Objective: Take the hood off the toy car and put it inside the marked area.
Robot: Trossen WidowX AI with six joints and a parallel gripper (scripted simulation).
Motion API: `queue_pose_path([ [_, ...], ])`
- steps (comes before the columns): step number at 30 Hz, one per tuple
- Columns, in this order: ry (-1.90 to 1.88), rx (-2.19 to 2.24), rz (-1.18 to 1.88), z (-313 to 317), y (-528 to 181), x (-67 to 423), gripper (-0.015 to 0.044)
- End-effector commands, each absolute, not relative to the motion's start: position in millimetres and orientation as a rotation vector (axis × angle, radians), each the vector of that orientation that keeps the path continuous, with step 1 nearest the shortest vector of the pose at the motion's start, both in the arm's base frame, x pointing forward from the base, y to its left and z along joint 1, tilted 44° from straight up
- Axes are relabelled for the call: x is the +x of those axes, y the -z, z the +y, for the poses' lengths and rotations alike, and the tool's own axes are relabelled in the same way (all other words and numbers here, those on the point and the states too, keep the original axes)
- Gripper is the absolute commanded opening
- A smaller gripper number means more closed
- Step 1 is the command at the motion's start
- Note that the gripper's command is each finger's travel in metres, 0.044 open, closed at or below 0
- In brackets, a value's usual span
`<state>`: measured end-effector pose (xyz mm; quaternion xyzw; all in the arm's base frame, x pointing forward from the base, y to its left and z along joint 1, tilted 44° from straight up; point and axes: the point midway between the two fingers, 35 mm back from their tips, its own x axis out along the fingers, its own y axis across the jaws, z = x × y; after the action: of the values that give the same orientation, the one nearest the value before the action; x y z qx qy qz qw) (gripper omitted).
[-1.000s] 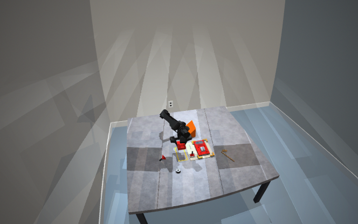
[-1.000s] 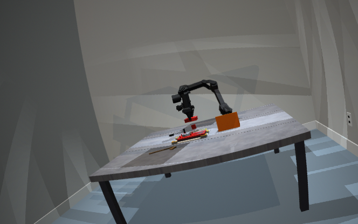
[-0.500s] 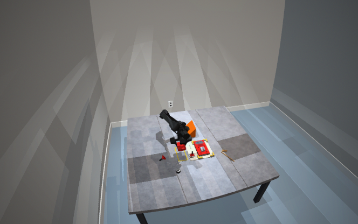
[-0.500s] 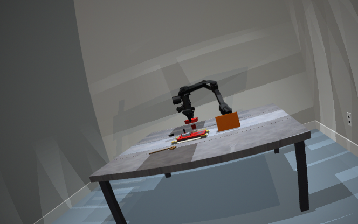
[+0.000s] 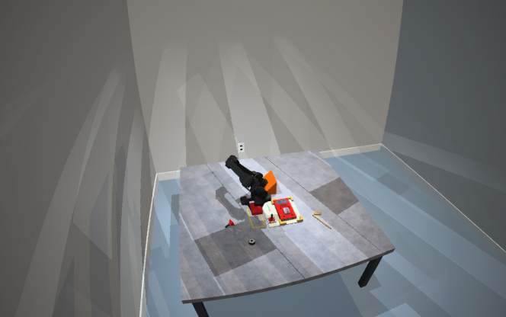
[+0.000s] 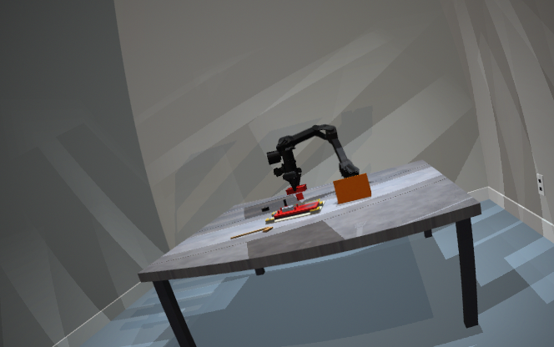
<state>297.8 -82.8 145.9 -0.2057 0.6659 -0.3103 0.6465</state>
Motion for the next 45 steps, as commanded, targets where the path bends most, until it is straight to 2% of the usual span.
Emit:
queue_pose_path([
  [1,0.706,-0.475,1.519,-87,-143,296,0.0000],
  [45,0.709,-0.477,1.518,-111,-118,292,0.0000],
])
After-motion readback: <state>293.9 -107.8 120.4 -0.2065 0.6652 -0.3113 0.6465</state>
